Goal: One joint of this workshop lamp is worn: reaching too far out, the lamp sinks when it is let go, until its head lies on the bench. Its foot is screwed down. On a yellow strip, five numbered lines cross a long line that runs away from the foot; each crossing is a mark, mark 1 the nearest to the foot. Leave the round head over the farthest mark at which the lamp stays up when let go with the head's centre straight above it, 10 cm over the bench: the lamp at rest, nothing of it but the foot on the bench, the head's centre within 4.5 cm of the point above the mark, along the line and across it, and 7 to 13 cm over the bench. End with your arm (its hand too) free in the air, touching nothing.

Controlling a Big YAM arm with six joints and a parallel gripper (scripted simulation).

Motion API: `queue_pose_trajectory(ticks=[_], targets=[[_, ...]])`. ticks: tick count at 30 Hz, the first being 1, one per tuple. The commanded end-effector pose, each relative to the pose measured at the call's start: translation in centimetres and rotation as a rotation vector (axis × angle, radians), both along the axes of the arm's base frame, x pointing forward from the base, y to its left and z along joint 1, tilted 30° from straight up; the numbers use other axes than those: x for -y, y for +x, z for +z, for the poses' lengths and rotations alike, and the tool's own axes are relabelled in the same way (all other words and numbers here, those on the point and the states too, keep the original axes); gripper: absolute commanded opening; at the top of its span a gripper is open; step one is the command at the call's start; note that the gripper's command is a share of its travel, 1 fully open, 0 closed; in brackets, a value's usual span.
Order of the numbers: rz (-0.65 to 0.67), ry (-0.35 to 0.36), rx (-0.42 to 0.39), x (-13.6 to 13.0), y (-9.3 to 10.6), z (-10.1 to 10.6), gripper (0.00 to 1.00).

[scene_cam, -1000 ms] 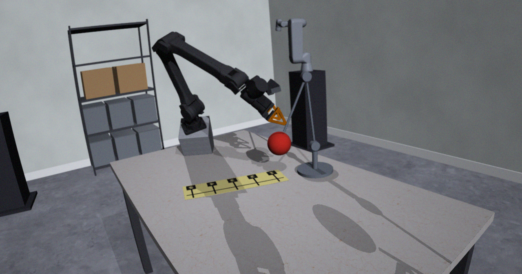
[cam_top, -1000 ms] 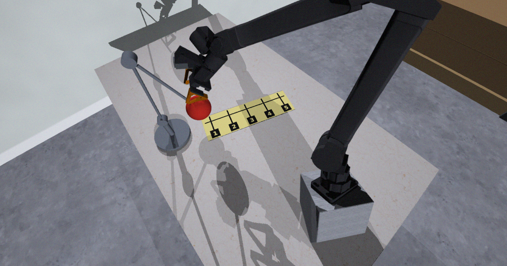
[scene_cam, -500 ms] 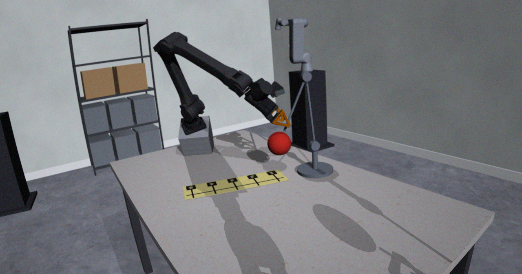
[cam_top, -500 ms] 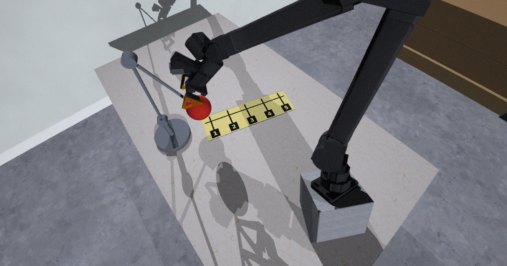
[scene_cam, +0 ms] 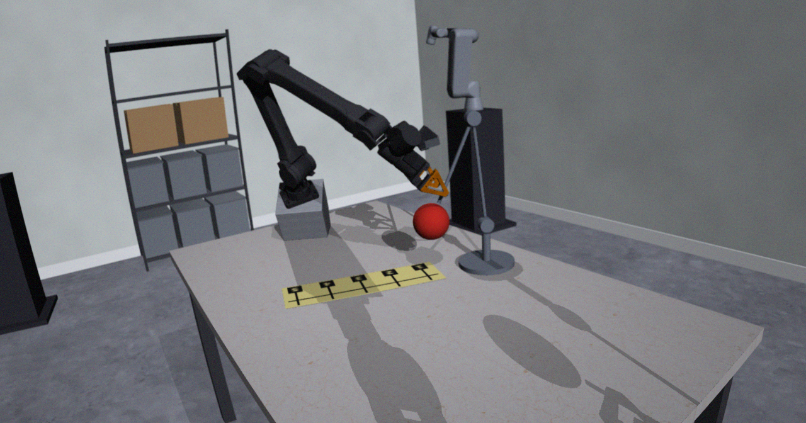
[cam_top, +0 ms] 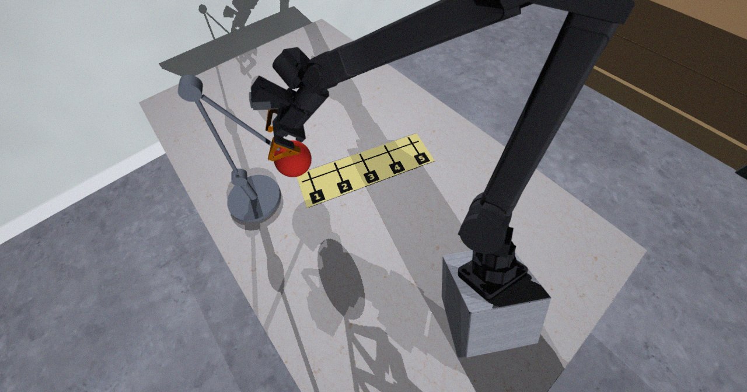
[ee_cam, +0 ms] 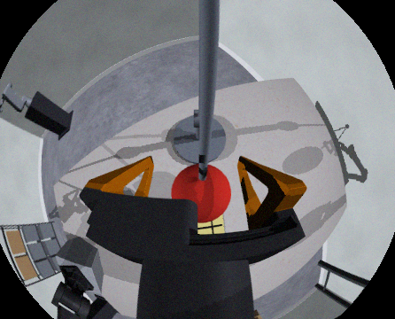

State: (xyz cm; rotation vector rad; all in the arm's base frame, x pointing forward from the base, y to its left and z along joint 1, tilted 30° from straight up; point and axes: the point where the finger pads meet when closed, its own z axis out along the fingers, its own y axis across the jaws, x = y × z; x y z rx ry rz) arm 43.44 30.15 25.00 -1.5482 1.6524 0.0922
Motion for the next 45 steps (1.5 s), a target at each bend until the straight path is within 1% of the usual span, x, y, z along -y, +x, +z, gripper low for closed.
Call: queue_pose_trajectory(ticks=[1, 15, 45], targets=[[0.009, 0.025, 0.025, -1.46, 0.56, 1.48, 1.00], [0.009, 0.025, 0.025, -2.18, 0.86, 1.99, 1.00], [0.009, 0.025, 0.025, -1.91, 0.87, 2.05, 1.00]])
